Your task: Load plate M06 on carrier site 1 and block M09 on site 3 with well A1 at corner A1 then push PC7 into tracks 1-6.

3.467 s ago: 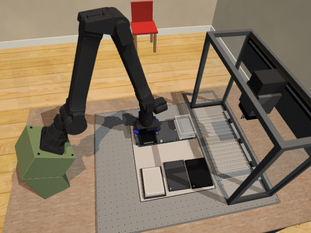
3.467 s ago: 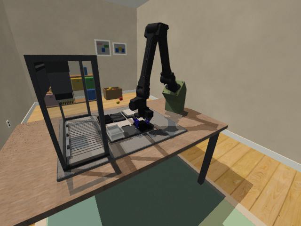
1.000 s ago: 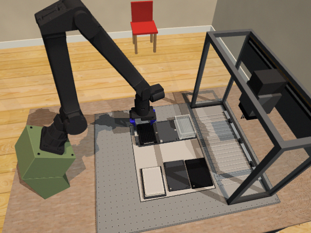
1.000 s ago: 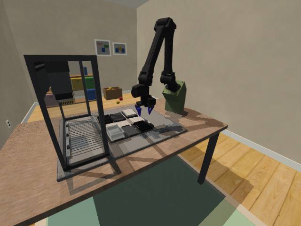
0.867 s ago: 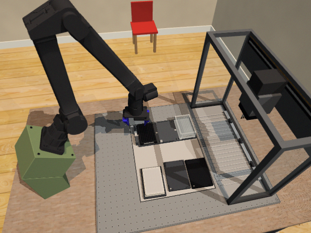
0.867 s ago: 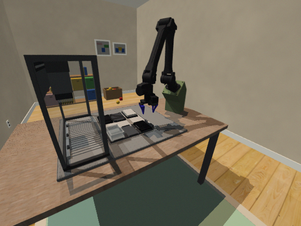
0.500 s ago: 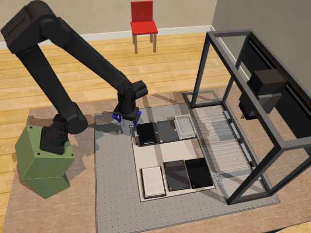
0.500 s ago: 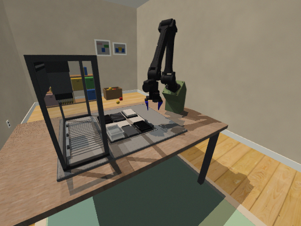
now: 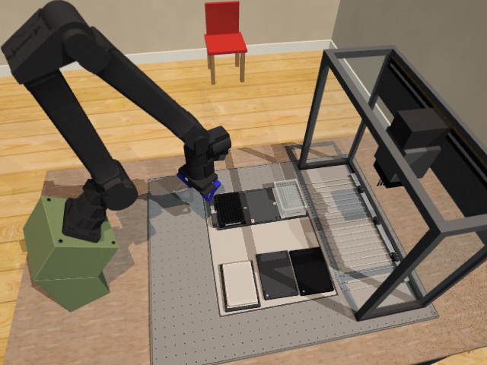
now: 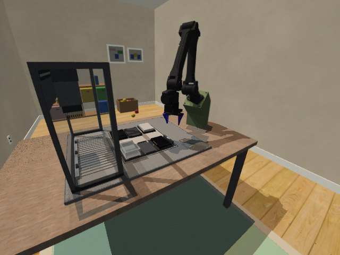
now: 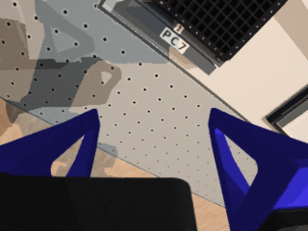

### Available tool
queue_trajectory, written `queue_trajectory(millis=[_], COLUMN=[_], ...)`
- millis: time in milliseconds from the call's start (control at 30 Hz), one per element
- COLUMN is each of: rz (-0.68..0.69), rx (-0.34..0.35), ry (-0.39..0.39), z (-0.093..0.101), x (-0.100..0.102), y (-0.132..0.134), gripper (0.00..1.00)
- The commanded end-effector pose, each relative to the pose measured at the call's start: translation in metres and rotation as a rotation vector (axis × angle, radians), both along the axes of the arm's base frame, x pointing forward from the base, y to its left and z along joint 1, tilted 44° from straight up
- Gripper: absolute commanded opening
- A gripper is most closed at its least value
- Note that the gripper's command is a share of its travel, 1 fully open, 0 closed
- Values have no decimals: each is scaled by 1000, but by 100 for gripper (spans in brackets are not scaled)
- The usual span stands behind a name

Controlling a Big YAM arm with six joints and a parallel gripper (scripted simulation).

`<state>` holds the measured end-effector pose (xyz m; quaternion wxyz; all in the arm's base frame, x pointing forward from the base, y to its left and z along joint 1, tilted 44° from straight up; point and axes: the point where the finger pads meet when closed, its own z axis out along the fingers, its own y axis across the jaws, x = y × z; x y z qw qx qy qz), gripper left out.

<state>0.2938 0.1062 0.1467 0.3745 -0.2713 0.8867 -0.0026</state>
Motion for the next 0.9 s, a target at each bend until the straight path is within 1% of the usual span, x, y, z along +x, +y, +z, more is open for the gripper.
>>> queue_trajectory(millis=[0,400,467,567,600,767,833,867], rz=[-114,-400,-400,-472,-480,-469,-489,-491], rx=[111,378,378,445,454,453,449,449], ry=[15,95,95,115,118,108,126,126], z=[9,9,9,9,9,13,-4,-6], x=[7,7,7,7,7,6,7,9], y=[2,2,2,2,2,2,0,-1], gripper=[80,80,80,80,80,80,80,80])
